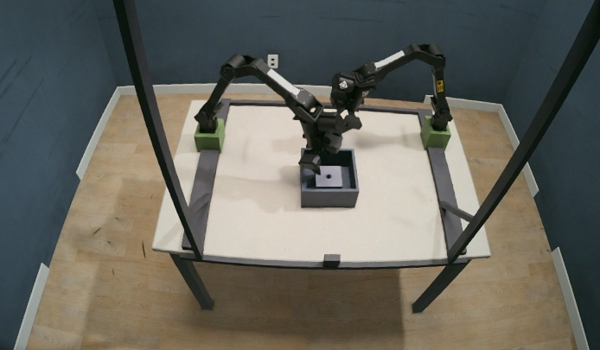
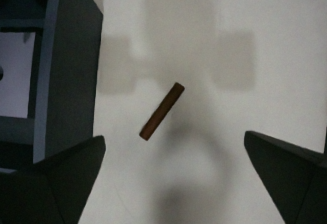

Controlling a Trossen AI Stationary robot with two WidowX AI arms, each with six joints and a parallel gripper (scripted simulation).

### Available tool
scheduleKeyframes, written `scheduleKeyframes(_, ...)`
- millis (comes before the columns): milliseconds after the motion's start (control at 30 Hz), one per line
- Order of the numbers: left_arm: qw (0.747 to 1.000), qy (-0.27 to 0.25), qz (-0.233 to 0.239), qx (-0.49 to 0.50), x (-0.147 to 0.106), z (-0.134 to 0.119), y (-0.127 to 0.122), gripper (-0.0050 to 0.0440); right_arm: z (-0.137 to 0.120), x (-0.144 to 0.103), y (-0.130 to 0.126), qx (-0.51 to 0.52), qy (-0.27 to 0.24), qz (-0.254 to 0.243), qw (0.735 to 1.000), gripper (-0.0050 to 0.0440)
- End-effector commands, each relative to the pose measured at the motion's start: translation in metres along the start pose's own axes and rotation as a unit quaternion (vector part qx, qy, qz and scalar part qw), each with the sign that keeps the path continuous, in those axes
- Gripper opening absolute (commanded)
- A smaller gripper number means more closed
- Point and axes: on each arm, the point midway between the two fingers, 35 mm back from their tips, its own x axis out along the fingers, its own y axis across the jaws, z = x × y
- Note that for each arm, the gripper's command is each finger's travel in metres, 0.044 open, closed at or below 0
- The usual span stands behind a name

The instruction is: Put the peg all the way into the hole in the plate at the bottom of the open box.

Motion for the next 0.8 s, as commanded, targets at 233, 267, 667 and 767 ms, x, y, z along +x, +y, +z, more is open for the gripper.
scheduleKeyframes(233, 1.0, -0.015, -0.001, 0.001, -0.01, 0.007, 0.0, 0.044, 0.007, -0.029, 0.01, -0.012, -0.037, 0.007, 0.999, 0.044)
scheduleKeyframes(267, 1.0, -0.015, -0.001, 0.001, -0.01, 0.007, 0.0, 0.044, 0.007, -0.036, 0.013, -0.016, -0.045, 0.009, 0.999, 0.044)
scheduleKeyframes(667, 0.988, -0.034, 0.014, -0.151, -0.022, 0.005, 0.046, 0.0224, -0.016, -0.132, 0.053, -0.064, -0.165, 0.04, 0.983, 0.044)
scheduleKeyframes(767, 0.971, -0.042, 0.015, -0.237, -0.024, 0.002, 0.069, 0.017, -0.024, -0.15, 0.059, -0.073, -0.189, 0.047, 0.978, 0.044)
